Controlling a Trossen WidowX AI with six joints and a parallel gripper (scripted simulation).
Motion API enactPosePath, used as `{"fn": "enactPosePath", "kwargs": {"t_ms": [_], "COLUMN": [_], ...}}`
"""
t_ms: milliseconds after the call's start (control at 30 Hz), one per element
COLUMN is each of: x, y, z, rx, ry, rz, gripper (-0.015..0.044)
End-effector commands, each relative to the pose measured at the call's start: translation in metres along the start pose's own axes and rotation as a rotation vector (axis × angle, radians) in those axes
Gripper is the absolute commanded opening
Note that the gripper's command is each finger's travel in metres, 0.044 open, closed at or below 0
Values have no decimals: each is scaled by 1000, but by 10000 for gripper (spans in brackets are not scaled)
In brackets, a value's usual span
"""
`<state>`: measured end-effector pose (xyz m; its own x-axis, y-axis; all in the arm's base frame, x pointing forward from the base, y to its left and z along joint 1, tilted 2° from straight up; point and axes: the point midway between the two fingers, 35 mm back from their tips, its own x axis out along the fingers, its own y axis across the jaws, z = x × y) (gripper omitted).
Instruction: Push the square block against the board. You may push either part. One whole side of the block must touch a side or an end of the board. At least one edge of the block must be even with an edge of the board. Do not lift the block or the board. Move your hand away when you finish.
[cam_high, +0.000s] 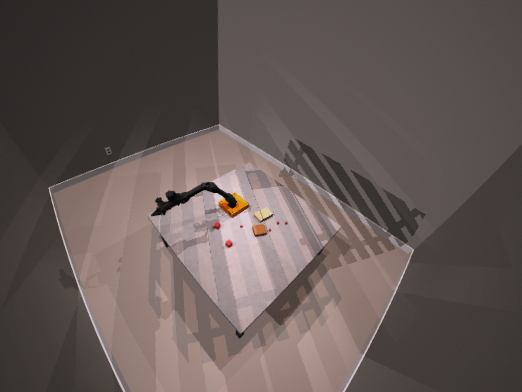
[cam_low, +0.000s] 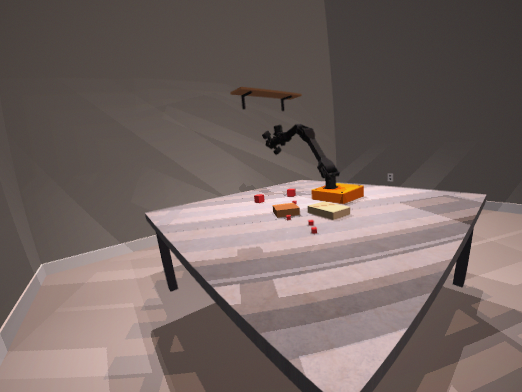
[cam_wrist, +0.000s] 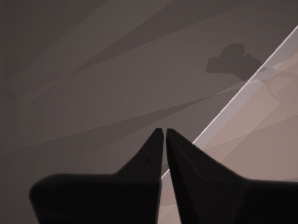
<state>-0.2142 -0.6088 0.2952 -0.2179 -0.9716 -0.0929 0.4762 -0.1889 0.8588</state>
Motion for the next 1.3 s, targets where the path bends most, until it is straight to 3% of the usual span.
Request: {"fn": "enactPosePath", "kwargs": {"t_ms": [0, 633, 1000, 1267], "x": [1, -37, -90, -128], "y": [22, 85, 111, 121], "z": [-49, -222, -339, -382], "rx": [-72, -189, -377, -491], "ry": [80, 398, 623, 737], "rz": [11, 34, 93, 152], "gripper": [0, 0, 0, 0]}}
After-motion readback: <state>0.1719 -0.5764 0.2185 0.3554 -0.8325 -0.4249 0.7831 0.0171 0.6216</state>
